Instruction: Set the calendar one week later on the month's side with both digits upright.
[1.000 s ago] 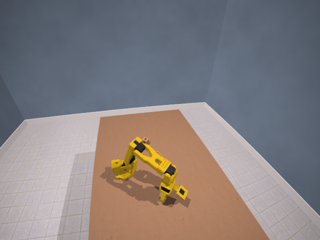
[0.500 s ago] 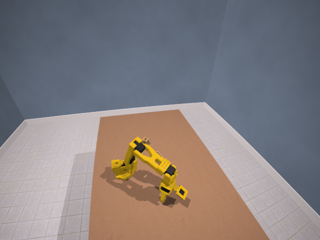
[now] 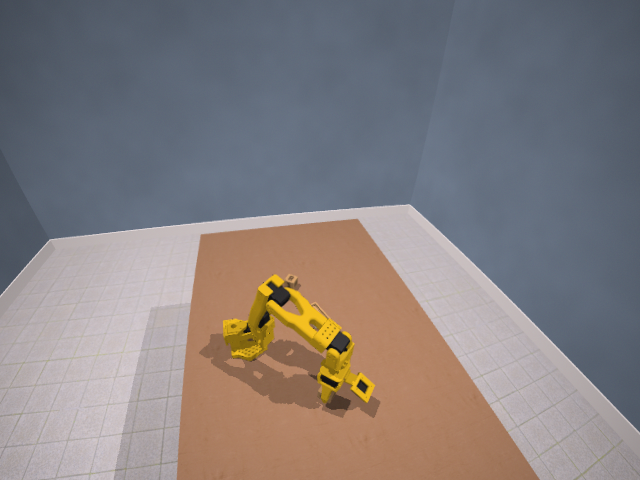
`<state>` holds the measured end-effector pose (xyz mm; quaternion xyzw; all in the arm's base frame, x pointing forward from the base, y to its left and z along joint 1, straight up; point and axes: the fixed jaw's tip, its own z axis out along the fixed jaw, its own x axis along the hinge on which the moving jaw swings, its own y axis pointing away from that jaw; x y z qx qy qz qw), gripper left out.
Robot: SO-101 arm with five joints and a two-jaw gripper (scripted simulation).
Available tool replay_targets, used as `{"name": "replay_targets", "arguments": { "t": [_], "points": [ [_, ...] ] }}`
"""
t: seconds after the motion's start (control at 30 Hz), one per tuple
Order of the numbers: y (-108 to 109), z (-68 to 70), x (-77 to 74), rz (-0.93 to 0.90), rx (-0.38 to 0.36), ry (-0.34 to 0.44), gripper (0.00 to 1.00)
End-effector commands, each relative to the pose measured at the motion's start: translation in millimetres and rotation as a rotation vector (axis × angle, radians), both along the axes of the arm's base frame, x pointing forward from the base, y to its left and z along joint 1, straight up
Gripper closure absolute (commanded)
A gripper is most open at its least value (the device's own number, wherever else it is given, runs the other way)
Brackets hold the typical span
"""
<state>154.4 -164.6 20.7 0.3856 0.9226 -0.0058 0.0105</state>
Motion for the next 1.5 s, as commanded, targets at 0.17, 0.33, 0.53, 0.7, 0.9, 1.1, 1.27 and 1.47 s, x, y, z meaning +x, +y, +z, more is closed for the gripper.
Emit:
{"name": "replay_targets", "arguments": {
  "t": [0.17, 0.33, 0.53, 0.7, 0.9, 1.1, 1.27, 1.47],
  "points": [
    [-5.7, 3.9, -0.9, 0.001, -0.021, -0.018, 0.79],
    [-6.5, 3.9, -1.7, 0.001, -0.021, -0.018, 0.81],
    [-7.1, 3.9, -2.4, 0.001, -0.021, -0.018, 0.83],
    [-7.2, 3.8, -2.5, 0.001, -0.021, -0.018, 0.83],
    [-7.2, 3.9, -2.5, 0.001, -0.021, -0.018, 0.85],
    [-7.2, 3.9, -2.5, 0.001, -0.021, -0.018, 0.96],
    [-7.2, 3.9, -2.5, 0.001, -0.021, -0.018, 1.0],
    [-7.3, 4.8, -2.4, 0.001, -0.021, -0.018, 1.0]
  ]
}}
